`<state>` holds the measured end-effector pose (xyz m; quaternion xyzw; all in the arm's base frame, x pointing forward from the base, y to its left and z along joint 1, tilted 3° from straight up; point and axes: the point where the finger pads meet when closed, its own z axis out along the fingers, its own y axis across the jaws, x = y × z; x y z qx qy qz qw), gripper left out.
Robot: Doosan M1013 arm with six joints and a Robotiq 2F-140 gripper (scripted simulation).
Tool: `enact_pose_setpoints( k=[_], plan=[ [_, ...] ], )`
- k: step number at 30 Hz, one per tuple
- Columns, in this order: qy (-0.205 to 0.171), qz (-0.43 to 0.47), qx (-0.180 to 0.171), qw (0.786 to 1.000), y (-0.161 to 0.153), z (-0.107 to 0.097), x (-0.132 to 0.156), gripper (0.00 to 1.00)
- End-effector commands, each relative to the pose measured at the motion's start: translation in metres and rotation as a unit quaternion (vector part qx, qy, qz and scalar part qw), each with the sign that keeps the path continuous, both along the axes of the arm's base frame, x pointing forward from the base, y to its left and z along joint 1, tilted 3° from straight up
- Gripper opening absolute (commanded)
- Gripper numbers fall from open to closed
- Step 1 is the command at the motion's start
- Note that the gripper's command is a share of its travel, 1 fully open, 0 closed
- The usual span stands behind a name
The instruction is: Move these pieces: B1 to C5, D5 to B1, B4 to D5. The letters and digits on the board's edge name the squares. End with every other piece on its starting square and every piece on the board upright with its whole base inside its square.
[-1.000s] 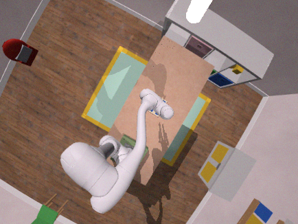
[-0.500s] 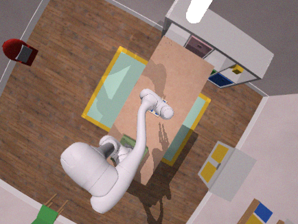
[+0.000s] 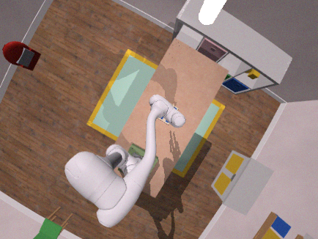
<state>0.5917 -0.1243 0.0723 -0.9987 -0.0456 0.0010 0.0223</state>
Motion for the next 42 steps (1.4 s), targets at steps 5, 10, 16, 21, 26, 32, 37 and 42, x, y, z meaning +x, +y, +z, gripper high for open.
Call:
enact_pose_setpoints(
  k=[5,10,16,21,26,32,37,42],
  plan=[
    [0.000,0.000,0.000,1.000,0.000,-0.002,0.000,0.22],
    [0.000,0.000,0.000,1.000,0.000,-0.007,0.000,0.22],
    [0.000,0.000,0.000,1.000,0.001,-0.016,0.000,0.22],
    [0.000,0.000,0.000,1.000,0.001,-0.020,0.000,0.22],
    [0.000,0.000,0.000,1.000,0.001,-0.029,0.000,0.22],
    [0.000,0.000,0.000,1.000,0.002,-0.038,0.000,0.22],
    [0.000,0.000,0.000,1.000,0.002,-0.041,0.000,0.22],
    [0.000,0.000,0.000,1.000,0.002,-0.046,0.000,0.22]
  ],
)
